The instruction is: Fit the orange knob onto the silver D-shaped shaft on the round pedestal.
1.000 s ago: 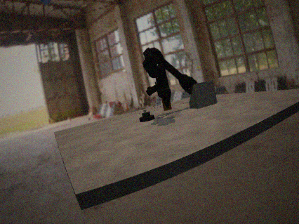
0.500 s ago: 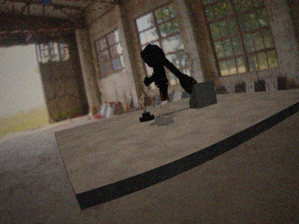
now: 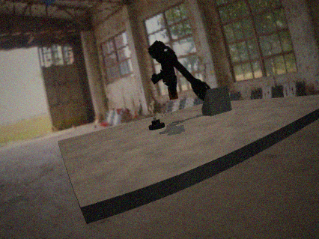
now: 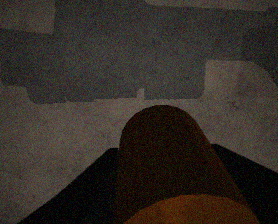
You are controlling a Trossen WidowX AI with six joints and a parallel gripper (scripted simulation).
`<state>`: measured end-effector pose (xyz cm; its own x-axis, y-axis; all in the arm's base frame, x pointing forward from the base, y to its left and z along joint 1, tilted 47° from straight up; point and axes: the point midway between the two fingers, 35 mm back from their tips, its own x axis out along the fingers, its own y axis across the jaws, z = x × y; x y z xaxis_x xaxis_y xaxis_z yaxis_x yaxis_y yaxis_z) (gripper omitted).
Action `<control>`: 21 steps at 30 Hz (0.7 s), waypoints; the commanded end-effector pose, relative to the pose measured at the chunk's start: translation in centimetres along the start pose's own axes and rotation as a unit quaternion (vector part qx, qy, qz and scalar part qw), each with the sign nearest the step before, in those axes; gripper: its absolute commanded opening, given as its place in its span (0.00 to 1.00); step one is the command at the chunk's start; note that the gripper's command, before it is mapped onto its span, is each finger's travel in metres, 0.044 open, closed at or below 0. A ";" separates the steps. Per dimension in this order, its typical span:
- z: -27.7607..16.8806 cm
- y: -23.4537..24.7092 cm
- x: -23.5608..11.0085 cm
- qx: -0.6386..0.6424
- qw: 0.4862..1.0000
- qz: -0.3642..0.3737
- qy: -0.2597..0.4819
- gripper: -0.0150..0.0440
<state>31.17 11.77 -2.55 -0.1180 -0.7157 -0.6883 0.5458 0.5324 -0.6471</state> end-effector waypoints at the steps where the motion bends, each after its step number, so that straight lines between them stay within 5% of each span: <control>1: 0.7 -0.5 0.0 0.000 1.000 0.002 0.003 0.25; 21: 5.7 -4.3 1.6 -0.002 1.000 0.008 0.004 0.25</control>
<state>33.12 6.50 0.37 -0.1250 -0.7029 -0.7002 0.5440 0.5416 -0.6409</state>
